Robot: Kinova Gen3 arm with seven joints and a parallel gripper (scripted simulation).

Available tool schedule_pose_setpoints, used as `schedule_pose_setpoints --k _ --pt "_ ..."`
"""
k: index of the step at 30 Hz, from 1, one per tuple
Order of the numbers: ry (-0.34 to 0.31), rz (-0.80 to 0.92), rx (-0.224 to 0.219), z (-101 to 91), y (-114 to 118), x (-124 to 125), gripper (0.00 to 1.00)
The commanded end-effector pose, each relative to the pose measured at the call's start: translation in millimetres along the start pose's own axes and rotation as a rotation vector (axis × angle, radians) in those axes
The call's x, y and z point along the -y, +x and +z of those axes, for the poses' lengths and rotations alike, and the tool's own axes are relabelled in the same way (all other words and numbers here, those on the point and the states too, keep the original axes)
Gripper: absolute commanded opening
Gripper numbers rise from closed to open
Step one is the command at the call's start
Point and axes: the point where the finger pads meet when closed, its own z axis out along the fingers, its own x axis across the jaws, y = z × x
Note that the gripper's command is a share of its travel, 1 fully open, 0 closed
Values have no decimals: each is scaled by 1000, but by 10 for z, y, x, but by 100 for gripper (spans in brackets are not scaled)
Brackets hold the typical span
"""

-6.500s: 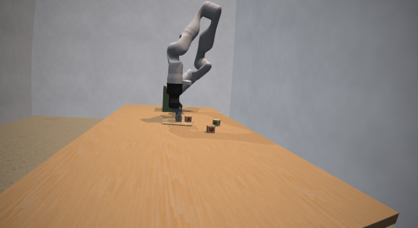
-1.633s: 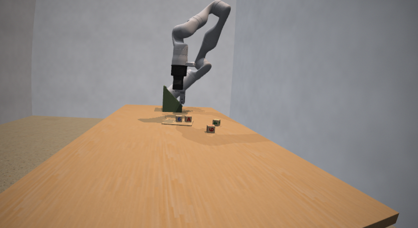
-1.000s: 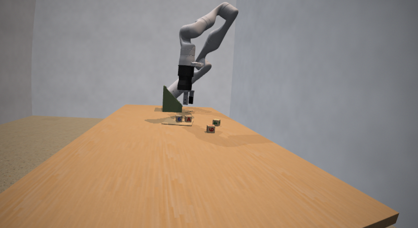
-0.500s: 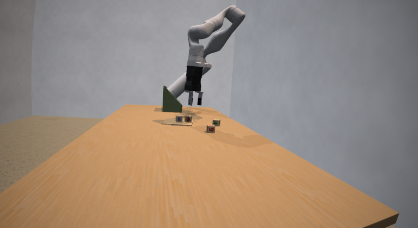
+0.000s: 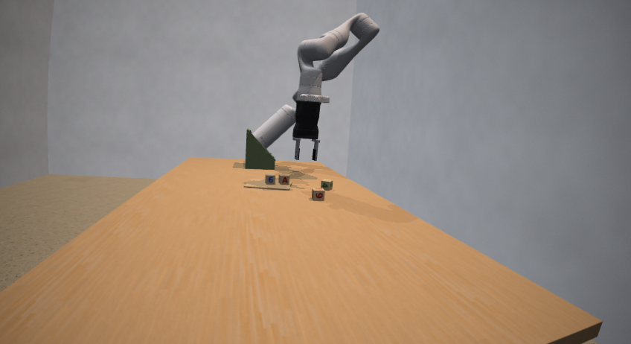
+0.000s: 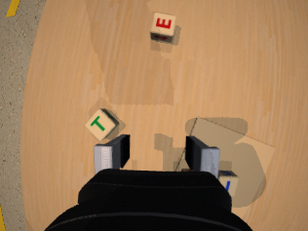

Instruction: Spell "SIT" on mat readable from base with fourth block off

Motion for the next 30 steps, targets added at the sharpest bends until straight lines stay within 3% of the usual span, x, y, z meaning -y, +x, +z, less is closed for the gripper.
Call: schedule_pose_setpoints --k 1,13,30 --pt "1 72 3 -6 -102 20 100" --pt "10 396 15 -10 -380 85 100" --pt "10 645 31 3 -619 101 100"
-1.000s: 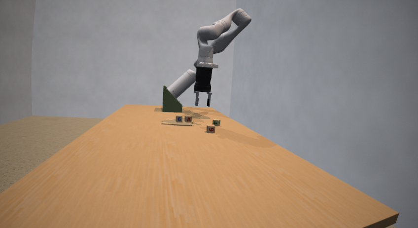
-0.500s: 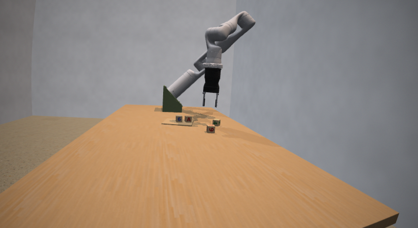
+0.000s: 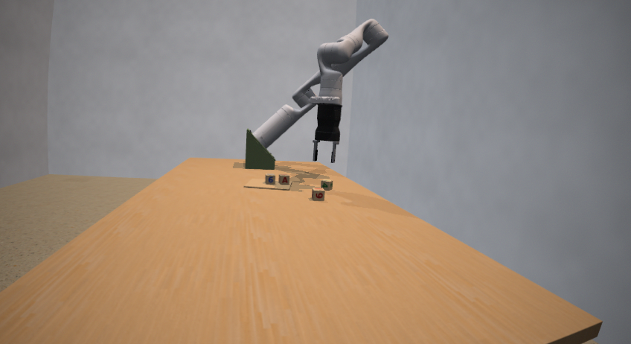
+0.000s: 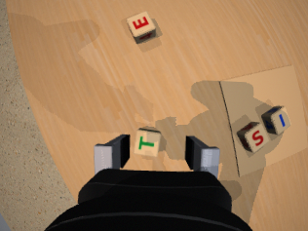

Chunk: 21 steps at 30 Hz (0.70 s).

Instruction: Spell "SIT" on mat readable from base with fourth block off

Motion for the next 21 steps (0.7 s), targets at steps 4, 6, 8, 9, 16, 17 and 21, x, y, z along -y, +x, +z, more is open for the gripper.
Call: schedule_pose_setpoints --k 4,6,8,9,16,17,21 --pt "-1 55 7 -10 -63 -46 100" --pt "-1 73 9 -10 -78 -56 100" --pt "-1 89 10 -10 -92 -65 100" --pt "-1 95 10 -10 -98 -69 100" --pt "-1 125 13 -10 -123 -86 100" --pt "-1 127 13 -10 -125 -87 100" --pt "-1 130 13 -10 -127 -89 100"
